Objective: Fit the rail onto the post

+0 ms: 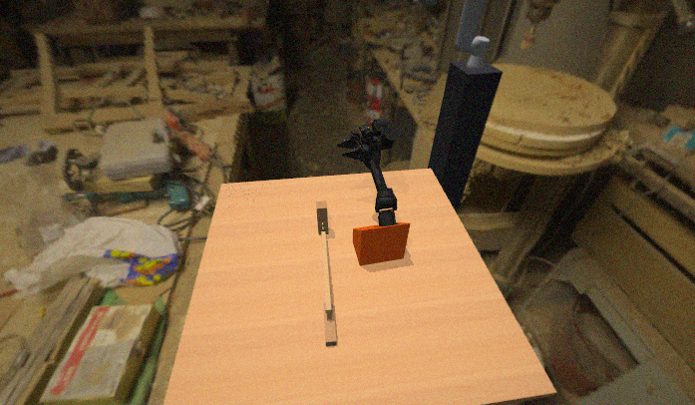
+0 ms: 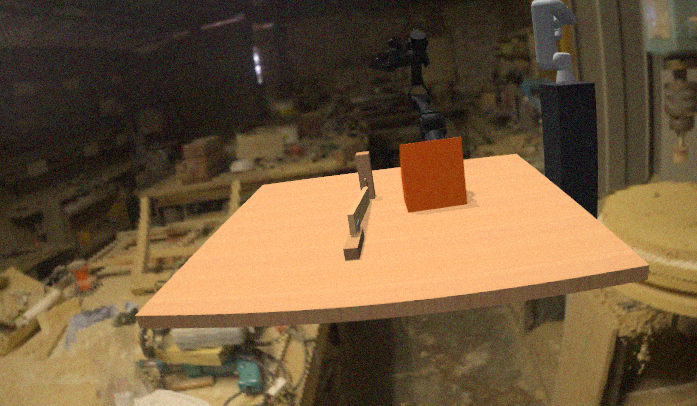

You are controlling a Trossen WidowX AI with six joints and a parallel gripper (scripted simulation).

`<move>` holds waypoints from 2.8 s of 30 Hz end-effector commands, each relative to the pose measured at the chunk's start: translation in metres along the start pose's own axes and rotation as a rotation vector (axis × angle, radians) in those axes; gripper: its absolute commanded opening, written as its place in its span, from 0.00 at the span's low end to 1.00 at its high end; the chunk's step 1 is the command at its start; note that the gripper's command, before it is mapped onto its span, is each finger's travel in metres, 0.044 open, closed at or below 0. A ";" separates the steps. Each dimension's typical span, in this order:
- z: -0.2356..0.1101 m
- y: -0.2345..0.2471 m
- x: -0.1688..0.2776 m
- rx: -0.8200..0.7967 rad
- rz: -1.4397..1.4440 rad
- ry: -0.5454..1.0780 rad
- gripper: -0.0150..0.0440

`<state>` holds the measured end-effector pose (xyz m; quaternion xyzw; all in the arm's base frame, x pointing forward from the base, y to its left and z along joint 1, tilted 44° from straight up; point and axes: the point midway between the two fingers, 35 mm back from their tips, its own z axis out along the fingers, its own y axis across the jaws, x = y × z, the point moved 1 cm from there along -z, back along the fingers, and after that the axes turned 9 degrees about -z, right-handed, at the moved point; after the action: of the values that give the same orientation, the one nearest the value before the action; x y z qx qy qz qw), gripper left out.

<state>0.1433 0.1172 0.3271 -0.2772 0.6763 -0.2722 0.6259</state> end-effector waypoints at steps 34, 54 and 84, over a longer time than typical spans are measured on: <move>0.160 0.081 0.261 -0.678 -1.102 1.129 1.00; 0.161 0.090 0.371 -1.174 -1.208 1.147 1.00; 0.165 0.092 0.419 -1.174 -1.207 1.147 1.00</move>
<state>0.2807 -0.1186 -0.0352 -0.6601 0.6502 -0.2648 -0.2672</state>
